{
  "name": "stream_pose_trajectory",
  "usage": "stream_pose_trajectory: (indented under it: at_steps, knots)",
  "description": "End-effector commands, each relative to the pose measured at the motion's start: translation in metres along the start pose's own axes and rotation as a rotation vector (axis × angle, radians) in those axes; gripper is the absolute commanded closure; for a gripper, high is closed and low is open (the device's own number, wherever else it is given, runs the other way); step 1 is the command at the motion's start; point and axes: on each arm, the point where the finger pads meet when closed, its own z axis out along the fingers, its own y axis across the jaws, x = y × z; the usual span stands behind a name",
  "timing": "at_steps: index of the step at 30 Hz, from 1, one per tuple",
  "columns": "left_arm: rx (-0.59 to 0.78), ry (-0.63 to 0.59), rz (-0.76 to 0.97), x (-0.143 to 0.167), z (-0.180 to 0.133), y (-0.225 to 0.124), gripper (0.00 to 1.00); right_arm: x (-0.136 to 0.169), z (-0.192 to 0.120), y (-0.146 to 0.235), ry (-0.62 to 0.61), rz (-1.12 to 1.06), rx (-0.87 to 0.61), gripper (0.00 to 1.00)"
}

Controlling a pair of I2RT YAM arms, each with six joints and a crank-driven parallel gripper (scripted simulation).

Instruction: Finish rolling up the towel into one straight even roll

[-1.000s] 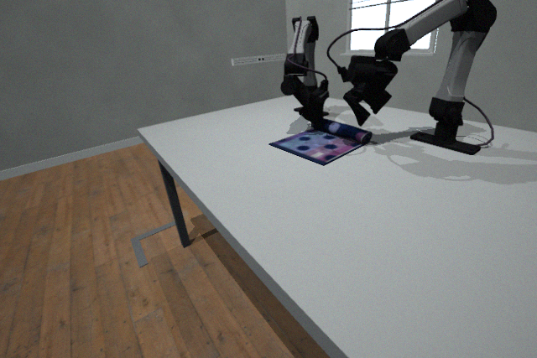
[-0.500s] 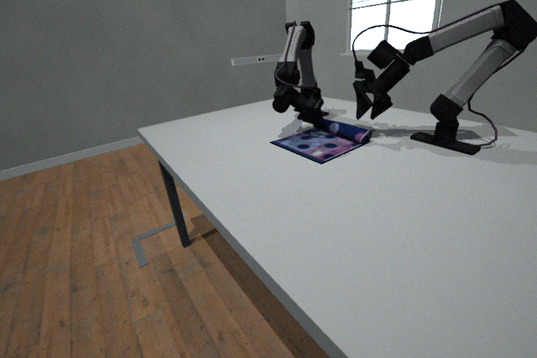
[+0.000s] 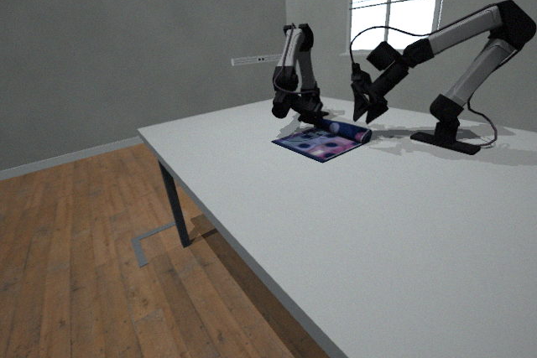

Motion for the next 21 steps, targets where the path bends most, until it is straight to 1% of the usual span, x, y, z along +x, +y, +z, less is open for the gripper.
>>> stream_pose_trajectory:
  at_steps: [1, 5, 11, 13, 18, 21]
  knots:
    - [0.012, -0.043, 0.05, -0.01, 0.0, 0.009, 0.02, 0.001, 0.002, -0.003, -0.002, -0.001, -0.013, 0.78]
    - [0.011, -0.043, 0.049, -0.005, 0.008, 0.005, 0.02, 0.001, 0.002, -0.003, -0.002, -0.001, -0.013, 0.78]
    - [0.01, -0.042, 0.048, 0.01, 0.028, -0.005, 0.02, 0.001, 0.002, -0.003, -0.002, -0.001, -0.013, 0.78]
    - [0.01, -0.042, 0.048, 0.01, 0.028, -0.005, 0.02, 0.001, 0.002, -0.003, -0.002, -0.001, -0.013, 0.78]
    - [0.01, -0.042, 0.047, 0.019, 0.04, -0.012, 0.02, 0.001, 0.002, -0.003, -0.002, -0.001, -0.013, 0.78]
    - [0.01, -0.042, 0.047, 0.019, 0.043, -0.012, 0.02, 0.001, 0.002, -0.003, -0.002, -0.001, -0.013, 0.78]
